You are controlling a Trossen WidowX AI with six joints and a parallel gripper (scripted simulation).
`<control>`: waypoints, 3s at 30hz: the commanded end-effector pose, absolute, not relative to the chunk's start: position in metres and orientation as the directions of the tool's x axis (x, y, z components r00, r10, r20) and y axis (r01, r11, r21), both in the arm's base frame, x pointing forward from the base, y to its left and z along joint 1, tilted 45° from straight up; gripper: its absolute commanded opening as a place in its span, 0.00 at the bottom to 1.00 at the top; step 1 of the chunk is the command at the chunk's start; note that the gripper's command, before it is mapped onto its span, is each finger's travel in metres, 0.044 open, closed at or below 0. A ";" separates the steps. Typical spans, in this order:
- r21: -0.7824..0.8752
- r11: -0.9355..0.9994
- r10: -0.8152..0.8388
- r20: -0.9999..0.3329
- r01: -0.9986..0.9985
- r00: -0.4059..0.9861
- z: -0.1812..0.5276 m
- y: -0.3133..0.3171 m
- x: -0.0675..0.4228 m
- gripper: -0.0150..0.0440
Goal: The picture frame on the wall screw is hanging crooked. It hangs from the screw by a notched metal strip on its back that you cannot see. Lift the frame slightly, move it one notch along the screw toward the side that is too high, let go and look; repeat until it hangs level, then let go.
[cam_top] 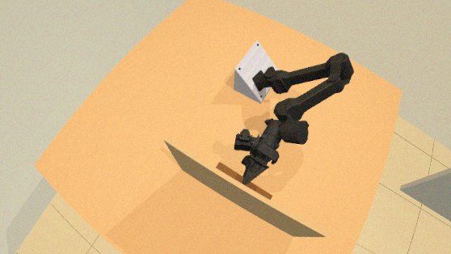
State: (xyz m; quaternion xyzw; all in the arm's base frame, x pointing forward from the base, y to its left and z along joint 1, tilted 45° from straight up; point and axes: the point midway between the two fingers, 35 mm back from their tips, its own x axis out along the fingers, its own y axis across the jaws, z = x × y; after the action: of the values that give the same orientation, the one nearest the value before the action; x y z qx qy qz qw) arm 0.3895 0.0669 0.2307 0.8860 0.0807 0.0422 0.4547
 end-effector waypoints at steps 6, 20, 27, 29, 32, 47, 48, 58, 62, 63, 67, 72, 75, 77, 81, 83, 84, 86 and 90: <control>0.811 -0.577 0.175 0.007 0.097 0.985 0.230 0.066 0.390 0.25; 0.811 -0.577 0.175 0.007 0.097 0.985 0.227 0.069 0.389 0.25; 0.812 -0.574 0.181 0.005 0.102 0.983 0.227 0.069 0.389 0.25; 0.812 -0.574 0.181 0.005 0.102 0.983 0.227 0.069 0.389 0.25; 0.812 -0.575 0.181 0.005 0.102 0.983 0.226 0.070 0.389 0.25; 0.763 -0.637 0.181 0.005 0.113 0.984 0.225 0.070 0.389 0.25; 0.759 -0.640 0.181 0.005 0.114 0.984 0.225 0.070 0.389 0.25; 0.726 -0.677 0.181 0.006 0.120 0.983 0.225 0.070 0.389 0.25; 0.711 -0.692 0.181 0.006 0.123 0.983 0.224 0.071 0.389 0.25; 0.704 -0.699 0.181 0.006 0.125 0.983 0.224 0.071 0.389 0.25; 0.693 -0.710 0.181 0.006 0.127 0.983 0.224 0.071 0.389 0.25; 0.703 -0.699 0.183 0.005 0.127 0.983 0.224 0.071 0.389 0.48; 0.703 -0.699 0.183 0.005 0.127 0.983 0.224 0.071 0.389 0.61; 0.703 -0.699 0.183 0.005 0.127 0.983 0.224 0.071 0.389 0.69; 0.705 -0.698 0.183 0.005 0.126 0.983 0.225 0.070 0.388 0.69; 0.718 -0.685 0.182 0.004 0.123 0.983 0.228 0.069 0.376 0.69; 0.727 -0.676 0.181 0.004 0.121 0.983 0.229 0.067 0.367 0.69; 0.746 -0.656 0.180 0.004 0.117 0.984 0.231 0.064 0.350 0.69; 0.782 -0.614 0.177 0.003 0.108 0.984 0.229 0.059 0.317 0.69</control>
State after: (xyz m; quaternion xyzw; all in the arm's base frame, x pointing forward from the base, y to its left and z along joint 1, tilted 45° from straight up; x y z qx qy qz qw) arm 0.3362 0.0613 0.2365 0.9050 0.0780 0.0450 0.4158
